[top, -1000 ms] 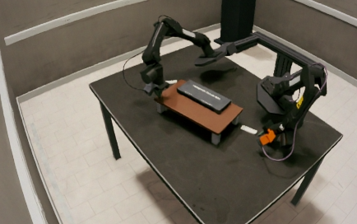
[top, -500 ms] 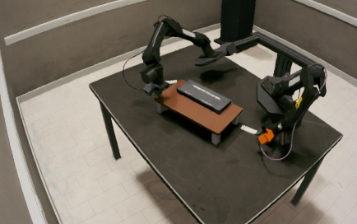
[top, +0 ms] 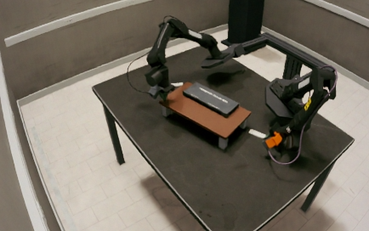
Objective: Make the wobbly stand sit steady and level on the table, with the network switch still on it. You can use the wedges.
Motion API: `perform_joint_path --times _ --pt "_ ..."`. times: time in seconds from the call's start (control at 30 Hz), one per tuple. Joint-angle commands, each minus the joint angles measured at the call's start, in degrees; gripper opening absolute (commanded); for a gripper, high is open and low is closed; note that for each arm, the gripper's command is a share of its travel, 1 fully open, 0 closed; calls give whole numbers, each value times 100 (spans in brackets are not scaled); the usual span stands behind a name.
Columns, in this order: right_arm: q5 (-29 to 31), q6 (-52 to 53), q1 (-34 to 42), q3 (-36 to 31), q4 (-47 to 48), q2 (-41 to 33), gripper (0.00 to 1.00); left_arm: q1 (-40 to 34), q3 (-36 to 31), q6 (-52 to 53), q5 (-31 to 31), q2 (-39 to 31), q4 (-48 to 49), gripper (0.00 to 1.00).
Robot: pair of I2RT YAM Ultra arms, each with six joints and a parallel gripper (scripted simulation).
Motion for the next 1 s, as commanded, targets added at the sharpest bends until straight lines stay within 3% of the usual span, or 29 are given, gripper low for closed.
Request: perform_joint_path --times 0.0,0.6,0.67,0.97 --pt "-4 -54 109 45 158 7 0 -82 -100 31 131 63 102 0" --pt "-4 -54 109 45 158 7 0 -248 -174 -159 108 167 305 0" --pt "-4 -54 109 45 158 7 0 -292 -297 -282 105 -159 395 0" --pt "-4 -54 109 45 158 7 0 -382 -326 -392 30 108 488 0"
